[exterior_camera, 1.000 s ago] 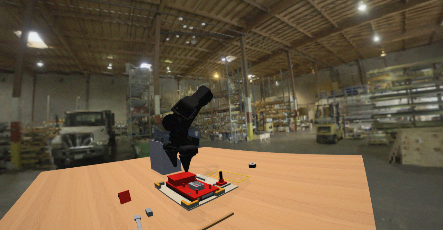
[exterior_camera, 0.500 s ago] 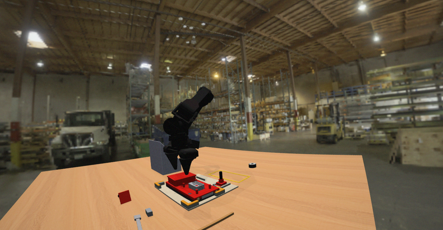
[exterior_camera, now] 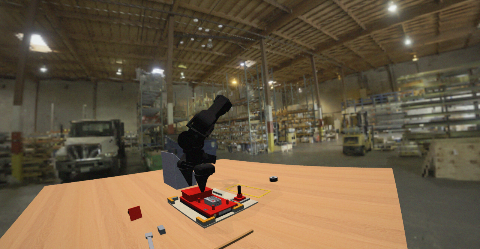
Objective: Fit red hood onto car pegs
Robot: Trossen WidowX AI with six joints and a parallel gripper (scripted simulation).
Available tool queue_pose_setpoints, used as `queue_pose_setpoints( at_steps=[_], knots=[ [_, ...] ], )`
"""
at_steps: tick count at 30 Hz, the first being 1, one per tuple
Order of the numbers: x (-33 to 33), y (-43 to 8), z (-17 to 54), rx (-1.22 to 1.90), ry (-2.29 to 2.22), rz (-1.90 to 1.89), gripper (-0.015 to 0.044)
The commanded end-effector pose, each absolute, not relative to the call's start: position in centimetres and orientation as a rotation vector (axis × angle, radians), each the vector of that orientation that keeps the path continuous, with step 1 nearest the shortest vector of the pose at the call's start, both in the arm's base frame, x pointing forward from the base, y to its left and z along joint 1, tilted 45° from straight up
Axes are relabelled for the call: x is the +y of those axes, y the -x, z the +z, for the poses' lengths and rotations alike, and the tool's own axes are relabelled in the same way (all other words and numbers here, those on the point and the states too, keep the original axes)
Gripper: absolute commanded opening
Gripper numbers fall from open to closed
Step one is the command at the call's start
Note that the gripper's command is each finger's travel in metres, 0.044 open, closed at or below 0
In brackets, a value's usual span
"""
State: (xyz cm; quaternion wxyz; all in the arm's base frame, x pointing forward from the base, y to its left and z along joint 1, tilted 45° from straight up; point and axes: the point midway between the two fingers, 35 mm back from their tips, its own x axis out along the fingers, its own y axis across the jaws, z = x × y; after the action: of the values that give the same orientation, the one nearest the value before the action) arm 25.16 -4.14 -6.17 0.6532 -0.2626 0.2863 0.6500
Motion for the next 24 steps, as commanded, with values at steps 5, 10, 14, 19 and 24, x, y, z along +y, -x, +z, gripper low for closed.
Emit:
queue_pose_setpoints(
  at_steps=[5,10,14,19,24],
  knots=[
    [-3.80,-25.10,-6.38,0.647,0.588,1.472,0.0440],
    [-3.62,-25.10,-6.56,0.647,0.588,1.472,0.0440],
    [-3.48,-25.10,-6.70,0.647,0.588,1.472,0.0440],
    [-3.31,-25.10,-6.88,0.647,0.588,1.472,0.0440],
    [-3.13,-25.09,-7.05,0.647,0.587,1.472,0.0440]
  ],
)
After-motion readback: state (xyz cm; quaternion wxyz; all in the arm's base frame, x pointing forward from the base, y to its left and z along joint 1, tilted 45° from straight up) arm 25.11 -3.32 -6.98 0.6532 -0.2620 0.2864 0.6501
